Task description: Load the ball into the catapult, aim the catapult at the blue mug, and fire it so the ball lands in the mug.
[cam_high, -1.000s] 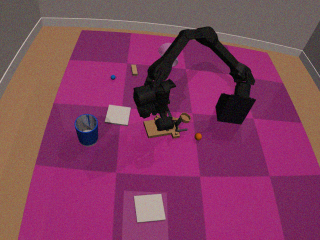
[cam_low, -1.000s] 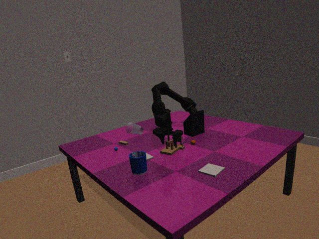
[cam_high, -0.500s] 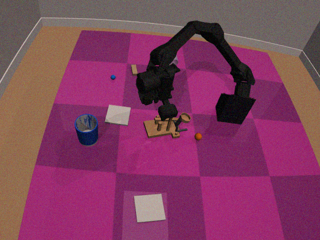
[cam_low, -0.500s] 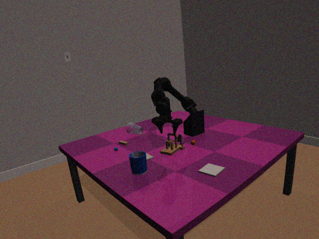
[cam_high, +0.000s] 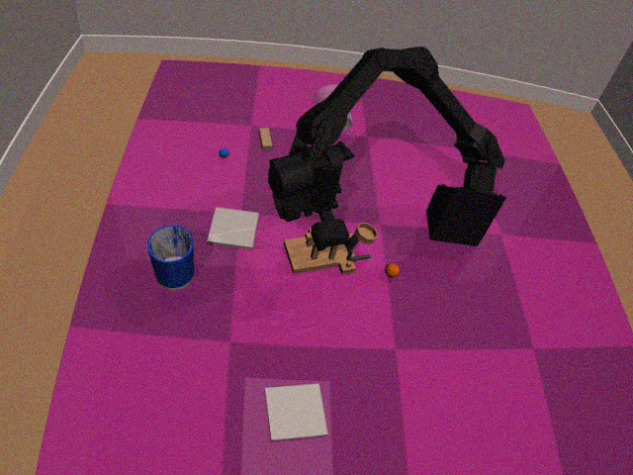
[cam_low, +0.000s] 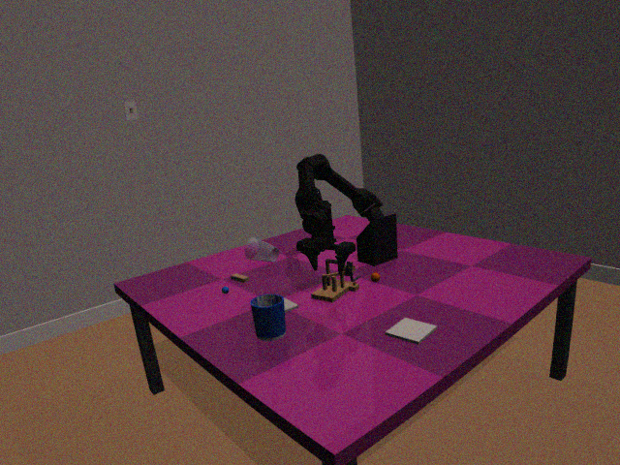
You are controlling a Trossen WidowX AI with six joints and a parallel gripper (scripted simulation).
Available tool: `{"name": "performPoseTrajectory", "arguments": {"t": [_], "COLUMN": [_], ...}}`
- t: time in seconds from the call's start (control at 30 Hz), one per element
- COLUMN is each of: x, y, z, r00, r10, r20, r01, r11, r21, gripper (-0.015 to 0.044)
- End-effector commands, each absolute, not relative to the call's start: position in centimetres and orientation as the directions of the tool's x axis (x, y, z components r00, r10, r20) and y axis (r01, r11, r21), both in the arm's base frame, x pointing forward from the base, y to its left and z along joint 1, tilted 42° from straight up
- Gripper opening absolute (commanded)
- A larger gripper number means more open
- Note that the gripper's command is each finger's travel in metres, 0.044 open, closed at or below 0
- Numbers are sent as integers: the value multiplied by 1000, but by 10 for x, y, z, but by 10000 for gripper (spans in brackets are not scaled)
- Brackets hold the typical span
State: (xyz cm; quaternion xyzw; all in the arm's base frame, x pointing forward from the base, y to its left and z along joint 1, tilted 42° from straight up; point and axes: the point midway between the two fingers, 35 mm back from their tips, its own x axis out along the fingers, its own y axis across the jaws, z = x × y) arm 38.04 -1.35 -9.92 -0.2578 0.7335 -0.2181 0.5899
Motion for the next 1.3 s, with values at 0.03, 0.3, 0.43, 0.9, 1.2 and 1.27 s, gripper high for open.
{"name": "performPoseTrajectory", "arguments": {"t": [0.03, 0.3, 0.43, 0.9, 1.2, 1.27], "x": [382, 380, 379, 375, 375, 375], "y": [-16, -24, -28, -43, -45, -45], "z": [-103, -113, -118, -135, -137, -137], "r00": [-155, -155, -155, -155, -158, -158], "r10": [-639, -639, -639, -640, -637, -637], "r20": [-754, -753, -753, -752, -755, -755], "r01": [-125, -125, -125, -125, -120, -120], "r11": [769, 769, 769, 768, 771, 771], "r21": [-627, -627, -627, -628, -626, -626], "gripper": [440, 440, 440, 440, 361, 309]}}
